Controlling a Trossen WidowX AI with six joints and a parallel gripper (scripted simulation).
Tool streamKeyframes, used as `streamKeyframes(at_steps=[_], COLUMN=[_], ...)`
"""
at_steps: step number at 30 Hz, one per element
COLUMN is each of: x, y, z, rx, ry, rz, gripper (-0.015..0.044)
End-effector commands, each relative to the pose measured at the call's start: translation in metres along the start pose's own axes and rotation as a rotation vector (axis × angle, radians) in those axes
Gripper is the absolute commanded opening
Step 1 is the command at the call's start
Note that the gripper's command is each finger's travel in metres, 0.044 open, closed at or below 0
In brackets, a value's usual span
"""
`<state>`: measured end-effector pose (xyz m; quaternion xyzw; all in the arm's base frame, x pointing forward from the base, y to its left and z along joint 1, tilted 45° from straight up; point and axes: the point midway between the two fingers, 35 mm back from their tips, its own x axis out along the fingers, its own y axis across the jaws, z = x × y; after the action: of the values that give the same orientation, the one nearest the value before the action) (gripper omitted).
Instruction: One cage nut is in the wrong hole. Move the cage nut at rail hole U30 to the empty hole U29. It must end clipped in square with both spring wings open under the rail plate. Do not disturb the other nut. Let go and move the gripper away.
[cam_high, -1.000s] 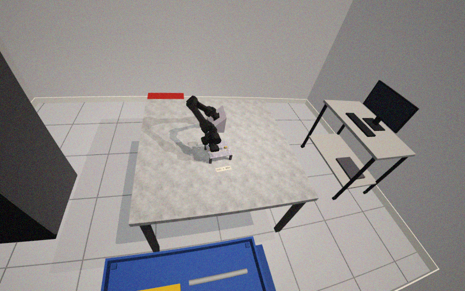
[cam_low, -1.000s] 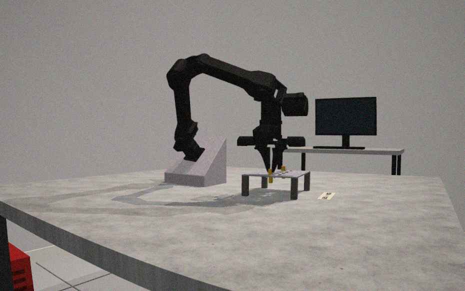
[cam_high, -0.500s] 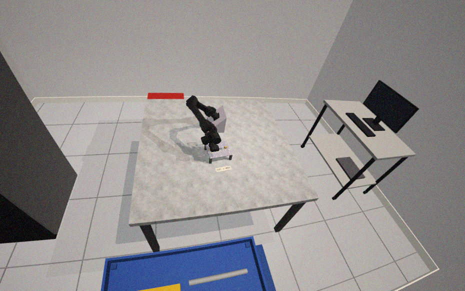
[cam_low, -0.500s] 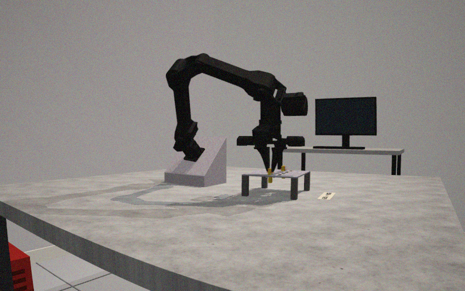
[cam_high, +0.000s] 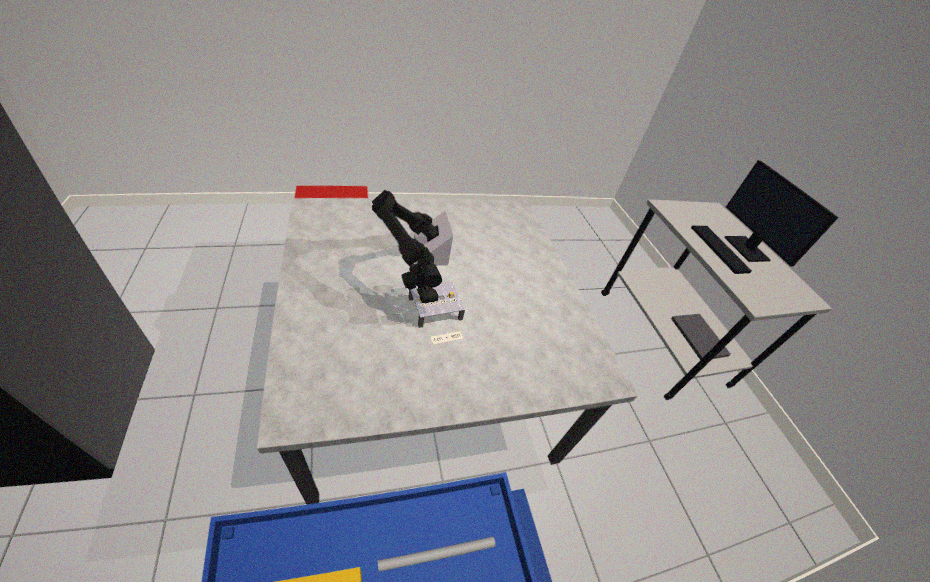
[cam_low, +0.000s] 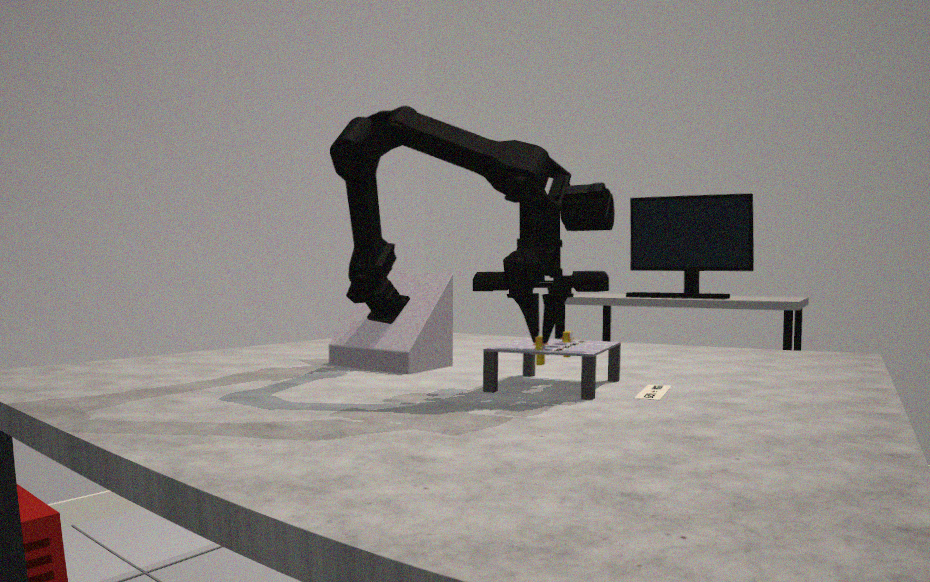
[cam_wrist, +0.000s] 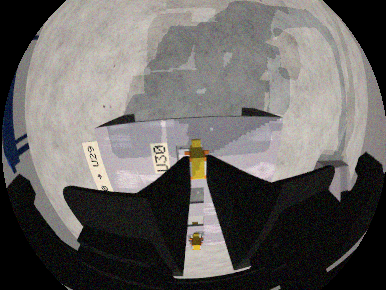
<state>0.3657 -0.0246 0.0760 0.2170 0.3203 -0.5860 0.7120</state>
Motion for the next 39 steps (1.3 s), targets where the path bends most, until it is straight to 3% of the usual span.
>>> streamKeyframes(at_steps=[1,39], x=[0.0002,0.0007], y=[-0.0006,-0.0029], z=[-0.0004,-0.0008], rx=[-0.006,-0.006], ry=[0.001,0.001], rz=[0.004,0.048], gripper=[0.0029,0.0029])
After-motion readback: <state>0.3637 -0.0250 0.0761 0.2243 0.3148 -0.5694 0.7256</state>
